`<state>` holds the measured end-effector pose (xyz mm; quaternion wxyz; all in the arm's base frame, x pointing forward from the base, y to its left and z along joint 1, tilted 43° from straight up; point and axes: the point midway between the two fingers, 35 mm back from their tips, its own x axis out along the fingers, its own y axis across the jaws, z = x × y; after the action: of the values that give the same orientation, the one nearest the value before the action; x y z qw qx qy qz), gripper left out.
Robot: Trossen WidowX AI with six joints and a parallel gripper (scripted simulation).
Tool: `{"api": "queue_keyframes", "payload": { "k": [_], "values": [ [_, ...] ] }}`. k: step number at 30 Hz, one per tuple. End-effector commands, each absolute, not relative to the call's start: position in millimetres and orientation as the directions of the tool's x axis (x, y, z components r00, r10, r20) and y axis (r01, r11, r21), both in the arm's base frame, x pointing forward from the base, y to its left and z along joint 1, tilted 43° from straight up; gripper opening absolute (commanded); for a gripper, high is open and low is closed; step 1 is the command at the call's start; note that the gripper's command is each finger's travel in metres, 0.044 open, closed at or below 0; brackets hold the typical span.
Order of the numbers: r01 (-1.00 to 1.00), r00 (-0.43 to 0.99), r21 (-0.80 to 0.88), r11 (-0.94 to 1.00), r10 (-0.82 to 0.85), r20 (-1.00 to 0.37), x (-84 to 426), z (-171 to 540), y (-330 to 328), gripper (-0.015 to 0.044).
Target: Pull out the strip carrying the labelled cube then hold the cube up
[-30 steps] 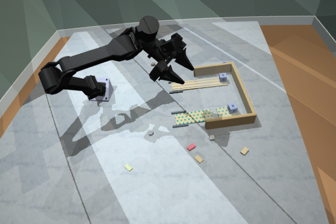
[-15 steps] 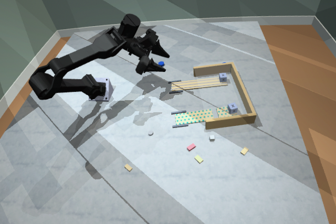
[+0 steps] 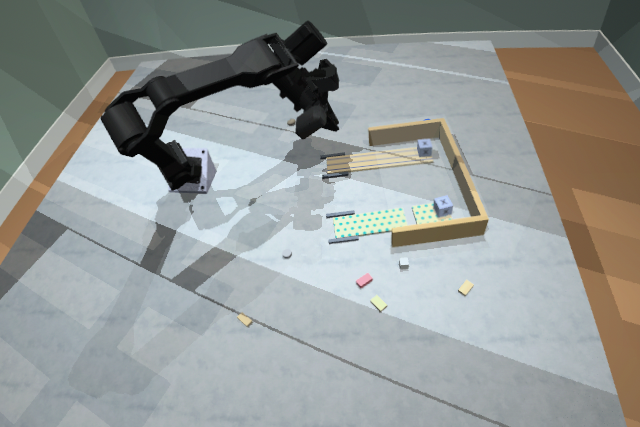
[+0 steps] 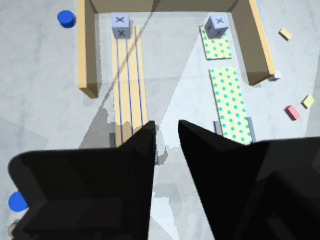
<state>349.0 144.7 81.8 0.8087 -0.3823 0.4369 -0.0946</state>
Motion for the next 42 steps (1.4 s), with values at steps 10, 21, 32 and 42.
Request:
{"api": "queue_keyframes", "payload": {
  "k": [10,21,32,42],
  "values": [
    [-0.231,0.07,-0.668,0.708,-0.672,-0.737,358.1,11.2,122.0,0.0],
    [-0.231,0.07,-0.667,0.708,-0.672,-0.737,357.4,6.9,120.9,0.0],
    [-0.231,0.071,-0.667,0.708,-0.672,-0.737,359.8,-6.9,109.2,0.0],
    [-0.231,0.071,-0.668,0.708,-0.672,-0.737,360.8,-19.8,98.8,0.0]
  ]
}}
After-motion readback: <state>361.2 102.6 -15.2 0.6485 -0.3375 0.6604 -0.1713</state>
